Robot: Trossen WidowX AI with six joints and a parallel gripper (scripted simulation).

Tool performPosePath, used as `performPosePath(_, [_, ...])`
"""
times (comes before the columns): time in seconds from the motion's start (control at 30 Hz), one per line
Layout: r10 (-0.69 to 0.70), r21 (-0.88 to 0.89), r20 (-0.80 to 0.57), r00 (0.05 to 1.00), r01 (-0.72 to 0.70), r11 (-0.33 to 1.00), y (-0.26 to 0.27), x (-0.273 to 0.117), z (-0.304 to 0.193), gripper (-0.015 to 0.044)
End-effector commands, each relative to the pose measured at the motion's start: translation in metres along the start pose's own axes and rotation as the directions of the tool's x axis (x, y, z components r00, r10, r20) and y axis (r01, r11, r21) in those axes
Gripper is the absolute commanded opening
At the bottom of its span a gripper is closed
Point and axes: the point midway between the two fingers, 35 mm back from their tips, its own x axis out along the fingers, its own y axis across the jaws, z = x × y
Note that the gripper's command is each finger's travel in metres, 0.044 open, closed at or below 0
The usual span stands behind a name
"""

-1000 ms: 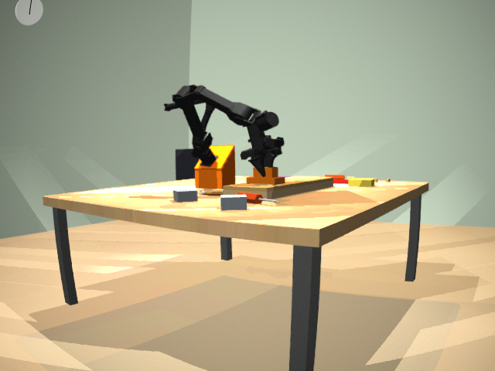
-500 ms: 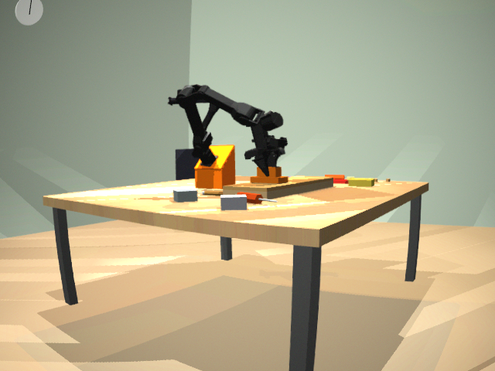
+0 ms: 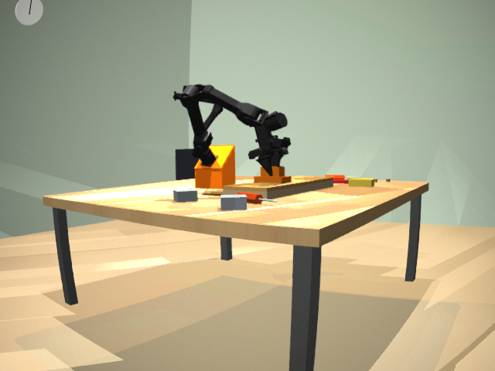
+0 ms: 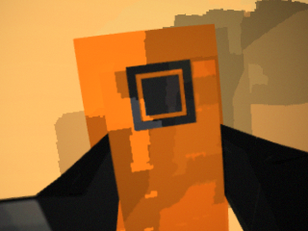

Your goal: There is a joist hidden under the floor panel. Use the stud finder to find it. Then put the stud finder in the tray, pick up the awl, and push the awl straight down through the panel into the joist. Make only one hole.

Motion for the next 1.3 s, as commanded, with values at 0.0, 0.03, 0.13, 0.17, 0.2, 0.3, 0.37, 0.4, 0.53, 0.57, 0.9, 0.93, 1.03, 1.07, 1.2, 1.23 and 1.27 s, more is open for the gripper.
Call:
performPosePath(0.0, [0.001, -0.003, -0.001, 1.000, -0.001, 1.000, 0.009, 0.000, 0.000, 0.0000])
performPosePath(0.03, [0.001, -0.003, -0.001, 1.000, -0.001, 1.000, 0.010, 0.000, 0.000, 0.0000])
performPosePath(0.13, [0.001, -0.003, -0.001, 1.000, -0.001, 1.000, 0.015, 0.000, 0.000, 0.0000])
performPosePath(0.17, [0.002, -0.003, -0.001, 1.000, -0.002, 1.000, 0.017, 0.000, 0.000, 0.0000])
performPosePath(0.2, [0.002, -0.003, -0.001, 1.000, -0.002, 1.000, 0.018, 0.000, 0.000, 0.0000])
performPosePath(0.3, [0.002, -0.003, -0.001, 1.000, -0.002, 1.000, 0.023, 0.000, 0.000, 0.0000])
performPosePath(0.37, [0.002, -0.003, -0.001, 1.000, -0.002, 1.000, 0.026, 0.000, 0.000, 0.0000])
performPosePath(0.4, [0.002, -0.003, -0.001, 1.000, -0.002, 1.000, 0.028, 0.000, 0.000, 0.0000])
performPosePath(0.53, [0.003, -0.003, -0.001, 1.000, -0.003, 1.000, 0.034, 0.000, 0.000, 0.0000])
performPosePath(0.57, [0.003, -0.003, -0.001, 1.000, -0.003, 1.000, 0.036, 0.000, 0.000, 0.0000])
performPosePath(0.9, [0.003, -0.002, -0.001, 1.000, -0.003, 1.000, 0.052, 0.000, -0.001, 0.0000])
performPosePath(0.93, [0.004, -0.002, -0.001, 1.000, -0.004, 1.000, 0.053, 0.000, -0.001, 0.0000])
performPosePath(1.03, [0.004, -0.002, -0.001, 1.000, -0.004, 1.000, 0.058, 0.000, -0.001, 0.0000])
performPosePath(1.07, [0.004, -0.002, -0.001, 1.000, -0.004, 1.000, 0.060, 0.000, -0.001, 0.0000])
performPosePath(1.2, [0.004, -0.002, -0.001, 1.000, -0.004, 1.000, 0.066, 0.000, -0.001, 0.0000])
performPosePath(1.23, [0.004, -0.002, -0.001, 1.000, -0.004, 1.000, 0.068, 0.000, -0.001, 0.0000])
performPosePath(1.27, [0.004, -0.002, -0.001, 1.000, -0.004, 1.000, 0.069, 0.000, -0.001, 0.0000])
